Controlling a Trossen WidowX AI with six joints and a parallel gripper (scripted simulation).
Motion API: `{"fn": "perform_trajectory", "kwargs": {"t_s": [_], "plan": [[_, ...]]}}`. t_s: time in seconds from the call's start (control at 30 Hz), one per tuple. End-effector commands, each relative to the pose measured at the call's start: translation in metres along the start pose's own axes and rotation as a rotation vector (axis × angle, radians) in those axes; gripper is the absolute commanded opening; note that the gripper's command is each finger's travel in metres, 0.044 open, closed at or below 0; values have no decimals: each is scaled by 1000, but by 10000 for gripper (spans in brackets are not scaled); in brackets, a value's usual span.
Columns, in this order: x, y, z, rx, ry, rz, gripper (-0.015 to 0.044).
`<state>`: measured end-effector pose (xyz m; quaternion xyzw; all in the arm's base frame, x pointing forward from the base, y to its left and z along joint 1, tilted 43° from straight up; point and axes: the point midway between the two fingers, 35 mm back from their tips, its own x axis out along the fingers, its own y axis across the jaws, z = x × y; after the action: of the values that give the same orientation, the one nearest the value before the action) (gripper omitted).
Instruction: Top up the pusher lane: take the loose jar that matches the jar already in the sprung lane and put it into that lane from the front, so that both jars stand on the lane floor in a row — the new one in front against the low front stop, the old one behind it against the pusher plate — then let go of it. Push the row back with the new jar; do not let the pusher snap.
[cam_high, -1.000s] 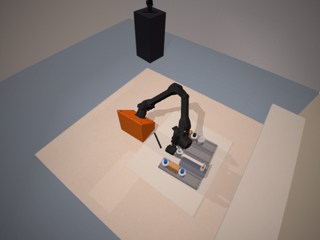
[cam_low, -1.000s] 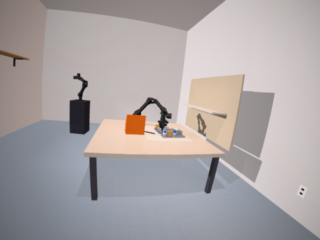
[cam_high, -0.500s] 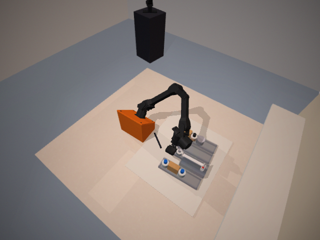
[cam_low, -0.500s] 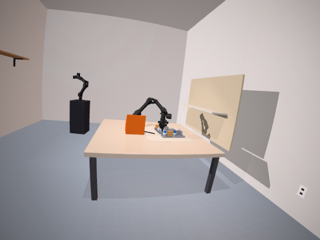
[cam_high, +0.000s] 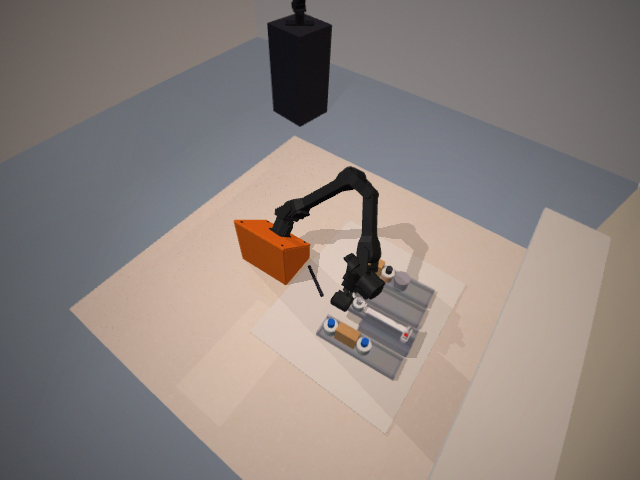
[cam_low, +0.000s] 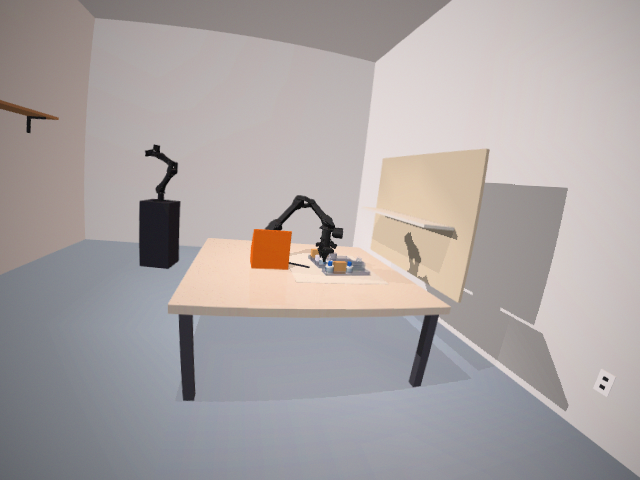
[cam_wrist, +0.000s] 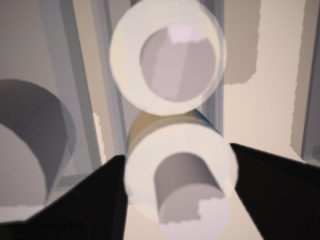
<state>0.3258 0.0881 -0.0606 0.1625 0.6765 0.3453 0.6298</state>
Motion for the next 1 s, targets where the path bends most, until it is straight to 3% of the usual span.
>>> {"fn": "perform_trajectory", "kwargs": {"t_s": [0.0,0.97], "plan": [[1,1,4,-7,-14,7,0],[9,2,2,-7,-14,8,0]]}}
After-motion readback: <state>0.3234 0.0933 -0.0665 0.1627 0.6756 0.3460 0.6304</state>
